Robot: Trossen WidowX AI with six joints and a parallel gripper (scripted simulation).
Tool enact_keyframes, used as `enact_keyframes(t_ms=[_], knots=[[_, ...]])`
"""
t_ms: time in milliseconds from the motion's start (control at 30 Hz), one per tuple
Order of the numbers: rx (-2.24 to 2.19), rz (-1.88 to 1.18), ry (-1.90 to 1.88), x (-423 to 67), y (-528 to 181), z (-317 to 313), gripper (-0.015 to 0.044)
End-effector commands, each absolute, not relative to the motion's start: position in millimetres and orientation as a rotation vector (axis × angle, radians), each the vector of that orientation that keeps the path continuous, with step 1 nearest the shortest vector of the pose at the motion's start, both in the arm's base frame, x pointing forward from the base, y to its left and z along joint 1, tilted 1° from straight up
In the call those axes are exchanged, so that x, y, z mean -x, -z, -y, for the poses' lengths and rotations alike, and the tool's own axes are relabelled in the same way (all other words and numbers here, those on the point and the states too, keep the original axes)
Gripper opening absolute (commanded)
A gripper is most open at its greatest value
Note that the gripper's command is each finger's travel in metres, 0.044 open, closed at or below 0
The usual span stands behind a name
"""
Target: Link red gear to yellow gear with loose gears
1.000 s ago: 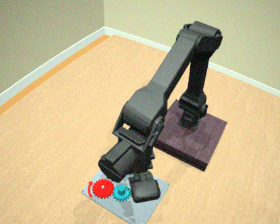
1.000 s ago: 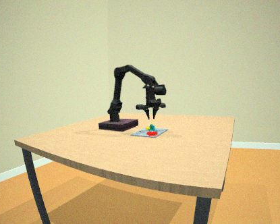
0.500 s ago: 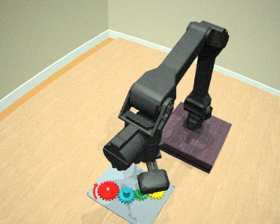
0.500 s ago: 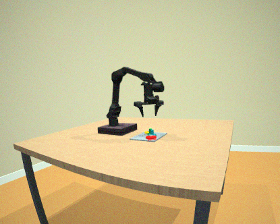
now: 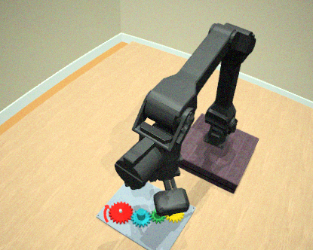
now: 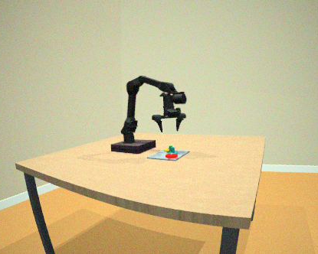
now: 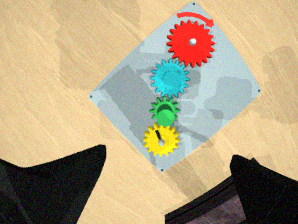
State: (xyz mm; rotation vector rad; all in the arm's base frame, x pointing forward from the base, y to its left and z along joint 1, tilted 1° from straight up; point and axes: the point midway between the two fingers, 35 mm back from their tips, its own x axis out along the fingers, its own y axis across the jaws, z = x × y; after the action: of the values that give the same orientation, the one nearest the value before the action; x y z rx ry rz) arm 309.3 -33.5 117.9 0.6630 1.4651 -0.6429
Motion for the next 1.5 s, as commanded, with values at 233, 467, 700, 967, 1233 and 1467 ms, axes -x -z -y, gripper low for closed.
enact_keyframes(t_ms=[233,467,700,967,1233,1467], knots=[[-0.66,-1.466,0.64,-308.9,-118.7,33.6,0.044],[-0.66,-1.466,0.64,-308.9,-118.7,33.6,0.044],[-0.66,-1.466,0.64,-308.9,-118.7,33.6,0.044],[-0.662,-1.467,0.638,-311.5,-124.7,-4.6,0.044],[-0.665,-1.469,0.629,-286.7,-143.9,-125.3,0.044],[-0.672,-1.48,0.624,-227.2,-160.8,-215.9,0.044]])
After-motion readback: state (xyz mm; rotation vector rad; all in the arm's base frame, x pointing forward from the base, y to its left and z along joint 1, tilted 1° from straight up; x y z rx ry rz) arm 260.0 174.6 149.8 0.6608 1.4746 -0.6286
